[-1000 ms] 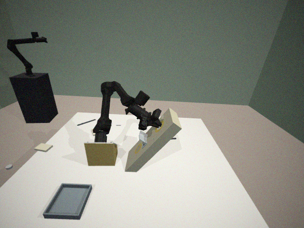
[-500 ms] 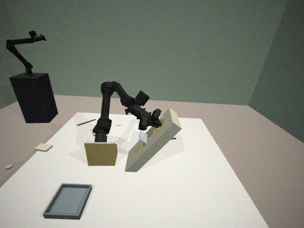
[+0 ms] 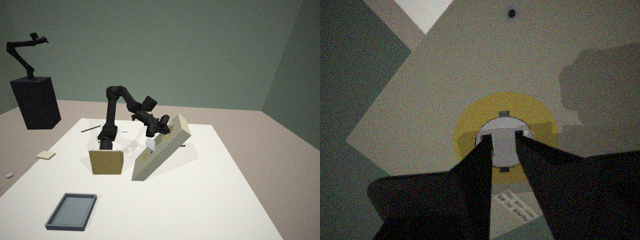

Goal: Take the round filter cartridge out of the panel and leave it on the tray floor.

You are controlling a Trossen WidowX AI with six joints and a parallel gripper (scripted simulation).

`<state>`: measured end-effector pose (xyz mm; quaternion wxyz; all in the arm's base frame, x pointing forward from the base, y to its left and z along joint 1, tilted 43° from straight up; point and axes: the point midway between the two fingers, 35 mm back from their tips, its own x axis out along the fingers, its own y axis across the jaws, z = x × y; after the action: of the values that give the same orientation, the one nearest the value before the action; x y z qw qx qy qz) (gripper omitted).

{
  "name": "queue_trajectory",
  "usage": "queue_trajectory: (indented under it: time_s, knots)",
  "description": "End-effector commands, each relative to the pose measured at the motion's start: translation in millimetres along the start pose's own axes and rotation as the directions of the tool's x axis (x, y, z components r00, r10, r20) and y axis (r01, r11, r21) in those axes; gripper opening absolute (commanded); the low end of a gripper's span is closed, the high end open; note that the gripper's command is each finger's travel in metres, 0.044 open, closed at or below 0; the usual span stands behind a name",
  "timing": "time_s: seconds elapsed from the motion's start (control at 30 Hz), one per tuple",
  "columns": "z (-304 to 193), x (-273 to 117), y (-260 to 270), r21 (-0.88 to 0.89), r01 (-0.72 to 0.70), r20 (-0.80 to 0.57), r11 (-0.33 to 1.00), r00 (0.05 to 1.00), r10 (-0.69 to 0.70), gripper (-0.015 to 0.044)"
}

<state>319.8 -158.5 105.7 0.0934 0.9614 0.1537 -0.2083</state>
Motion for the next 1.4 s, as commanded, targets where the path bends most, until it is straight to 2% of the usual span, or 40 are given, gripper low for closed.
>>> queue_trajectory:
  time_s: [0.0, 0.7, 0.73, 1.0, 1.07, 1.1, 1.37]
  knots:
    - [1, 15, -1, -0.011, 0.007, 0.017, 1.000, 1.000, -0.007, 0.0099]
    - [1, 20, -1, -0.011, 0.007, 0.017, 1.000, 1.000, -0.007, 0.0099]
    - [1, 1, 0, 0.007, -0.004, -0.006, 1.000, 1.000, 0.004, 0.0093]
    - [1, 1, 0, 0.007, -0.004, -0.006, 1.000, 1.000, 0.004, 0.0040]
    - [1, 1, 0, 0.007, -0.004, -0.006, 1.000, 1.000, 0.004, 0.0000]
    - [1, 1, 0, 0.007, -0.004, -0.006, 1.000, 1.000, 0.004, 0.0000]
    - [1, 16, -1, -0.204, 0.008, 0.013, 0.979, 1.000, -0.005, 0.0000]
